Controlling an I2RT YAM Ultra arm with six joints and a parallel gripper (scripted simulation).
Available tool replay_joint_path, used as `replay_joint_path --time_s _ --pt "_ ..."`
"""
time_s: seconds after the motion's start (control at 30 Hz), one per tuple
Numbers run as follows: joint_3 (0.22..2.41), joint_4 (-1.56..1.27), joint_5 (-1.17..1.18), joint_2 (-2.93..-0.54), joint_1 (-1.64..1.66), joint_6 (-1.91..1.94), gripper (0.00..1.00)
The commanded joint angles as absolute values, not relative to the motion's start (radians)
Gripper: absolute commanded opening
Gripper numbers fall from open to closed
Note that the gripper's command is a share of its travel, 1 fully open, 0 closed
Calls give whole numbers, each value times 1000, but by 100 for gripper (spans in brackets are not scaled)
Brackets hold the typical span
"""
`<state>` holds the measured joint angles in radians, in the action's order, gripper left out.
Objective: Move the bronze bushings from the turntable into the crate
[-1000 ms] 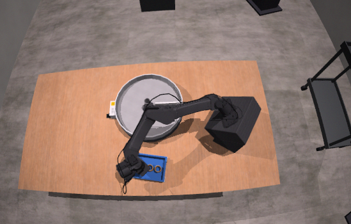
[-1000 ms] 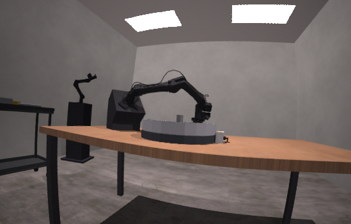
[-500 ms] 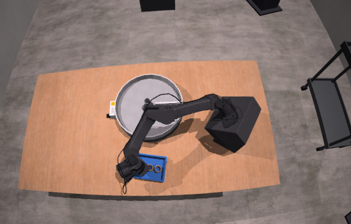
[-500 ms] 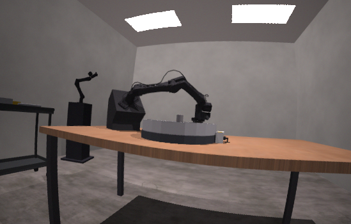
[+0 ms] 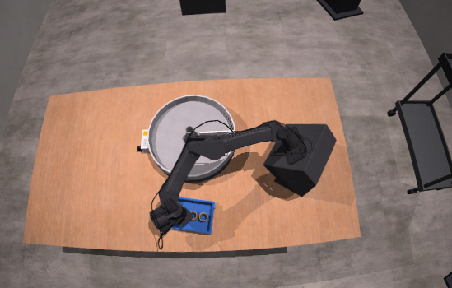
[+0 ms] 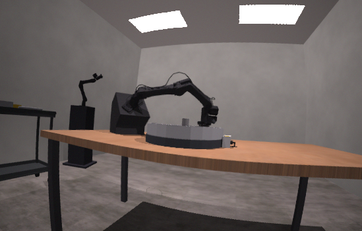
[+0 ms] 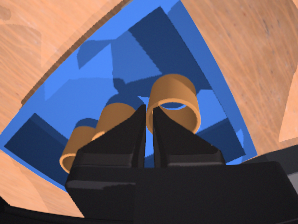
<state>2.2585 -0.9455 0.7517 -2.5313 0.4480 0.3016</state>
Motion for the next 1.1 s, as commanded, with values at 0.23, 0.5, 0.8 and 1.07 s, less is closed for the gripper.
replay_joint_path --time_s 0.23,0.5,0.8,1.07 --pt "2256 -931 748 -2505 481 296 0" --pt "2240 -930 749 -2504 481 294 0" --pt "2229 -923 752 -2500 484 291 0" --pt "2232 -920 752 -2498 484 292 0"
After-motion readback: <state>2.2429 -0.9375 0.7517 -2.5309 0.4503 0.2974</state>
